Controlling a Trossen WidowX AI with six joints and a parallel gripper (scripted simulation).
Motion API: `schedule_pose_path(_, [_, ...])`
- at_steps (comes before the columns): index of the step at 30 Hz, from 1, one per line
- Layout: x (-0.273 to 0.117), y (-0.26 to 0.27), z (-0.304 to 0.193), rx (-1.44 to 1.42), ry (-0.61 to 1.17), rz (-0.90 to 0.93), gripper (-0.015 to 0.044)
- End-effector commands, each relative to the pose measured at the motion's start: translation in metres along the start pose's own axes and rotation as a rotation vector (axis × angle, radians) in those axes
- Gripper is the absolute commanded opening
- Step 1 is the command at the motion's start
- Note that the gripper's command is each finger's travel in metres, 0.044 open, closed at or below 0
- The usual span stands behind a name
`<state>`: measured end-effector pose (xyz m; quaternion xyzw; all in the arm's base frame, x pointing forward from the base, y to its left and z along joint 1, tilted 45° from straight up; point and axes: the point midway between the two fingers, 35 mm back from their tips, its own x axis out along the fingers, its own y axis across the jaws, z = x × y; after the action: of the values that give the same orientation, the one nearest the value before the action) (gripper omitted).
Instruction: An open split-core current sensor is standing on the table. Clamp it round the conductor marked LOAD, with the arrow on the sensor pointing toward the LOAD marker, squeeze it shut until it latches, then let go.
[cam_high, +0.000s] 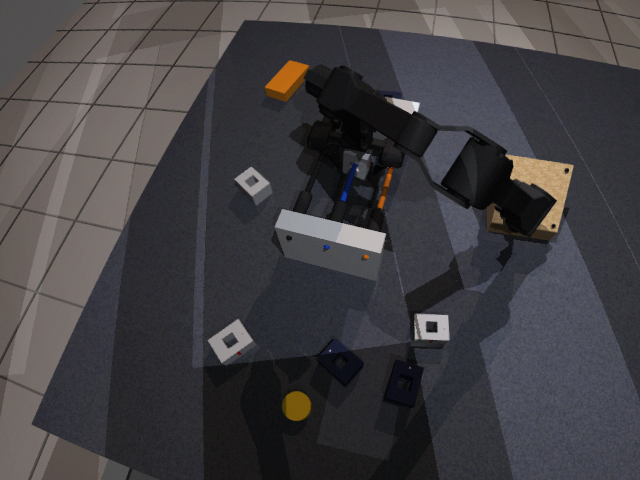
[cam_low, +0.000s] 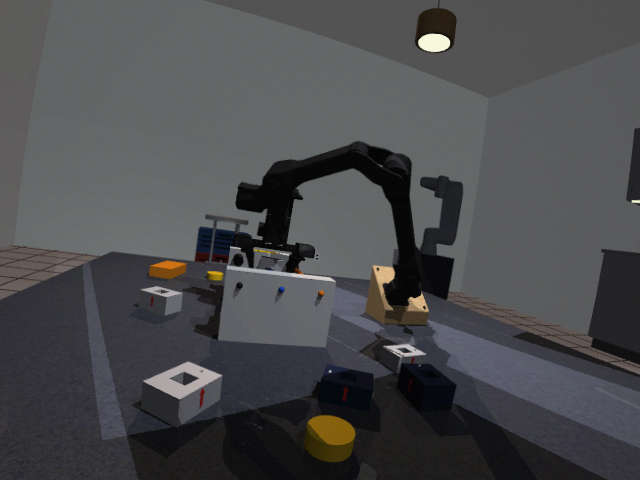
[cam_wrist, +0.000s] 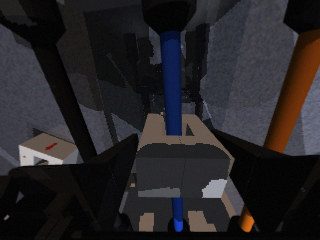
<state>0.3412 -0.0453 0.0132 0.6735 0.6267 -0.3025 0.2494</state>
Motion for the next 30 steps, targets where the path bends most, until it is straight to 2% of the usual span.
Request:
schedule_pose_path(1, [0.0, 0.0, 0.0, 0.0, 0.0, 0.0, 0.044])
schedule_pose_path(9, [-0.003, 0.0, 0.0, 0.0, 0.001, 0.006, 0.044])
schedule_pose_path(16, [-0.103, -0.026, 0.002, -0.001, -0.002, 0.235, 0.044])
schedule_pose_path(30, [-0.106, -0.027, 0.002, -0.001, -0.003, 0.243, 0.044])
